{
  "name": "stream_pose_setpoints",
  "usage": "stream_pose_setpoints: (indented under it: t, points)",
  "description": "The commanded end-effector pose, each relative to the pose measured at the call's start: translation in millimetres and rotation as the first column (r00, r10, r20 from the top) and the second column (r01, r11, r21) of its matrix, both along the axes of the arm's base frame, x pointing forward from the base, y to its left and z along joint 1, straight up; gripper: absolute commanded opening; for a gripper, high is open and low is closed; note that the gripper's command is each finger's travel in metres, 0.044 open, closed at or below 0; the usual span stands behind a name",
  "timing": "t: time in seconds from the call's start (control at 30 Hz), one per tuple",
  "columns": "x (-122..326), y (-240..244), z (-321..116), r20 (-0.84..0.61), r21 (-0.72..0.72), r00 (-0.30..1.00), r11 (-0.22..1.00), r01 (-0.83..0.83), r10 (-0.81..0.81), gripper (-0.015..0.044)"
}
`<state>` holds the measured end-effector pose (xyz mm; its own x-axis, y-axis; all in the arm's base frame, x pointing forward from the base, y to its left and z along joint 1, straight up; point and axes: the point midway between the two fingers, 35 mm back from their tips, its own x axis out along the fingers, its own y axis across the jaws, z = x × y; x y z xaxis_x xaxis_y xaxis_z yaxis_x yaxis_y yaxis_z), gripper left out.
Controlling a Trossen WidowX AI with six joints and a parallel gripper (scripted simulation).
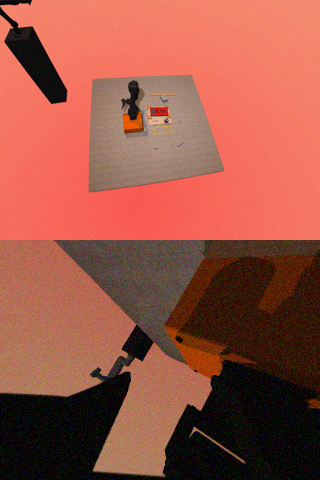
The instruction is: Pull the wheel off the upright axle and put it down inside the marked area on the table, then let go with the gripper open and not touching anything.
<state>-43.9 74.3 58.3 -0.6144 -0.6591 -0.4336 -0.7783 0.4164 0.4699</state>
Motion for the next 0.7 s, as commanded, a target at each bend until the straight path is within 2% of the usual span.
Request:
stream_pose_setpoints:
  t: [0.0,0.1,0.4,0.67]
  points:
    - [1.1,1.3,-0.6,0.003,0.004,1.000,1.000,0.006,-0.006,0.0374]
    - [17.9,18.4,-8.2,0.048,0.060,0.995,0.995,0.083,-0.086,0.0300]
    - [111.9,62.3,-29.1,0.238,0.267,0.876,0.896,0.356,-0.419,0.0300]
    - [220.5,53.9,-33.0,0.403,0.434,0.611,0.730,0.528,-0.682,0.0300]
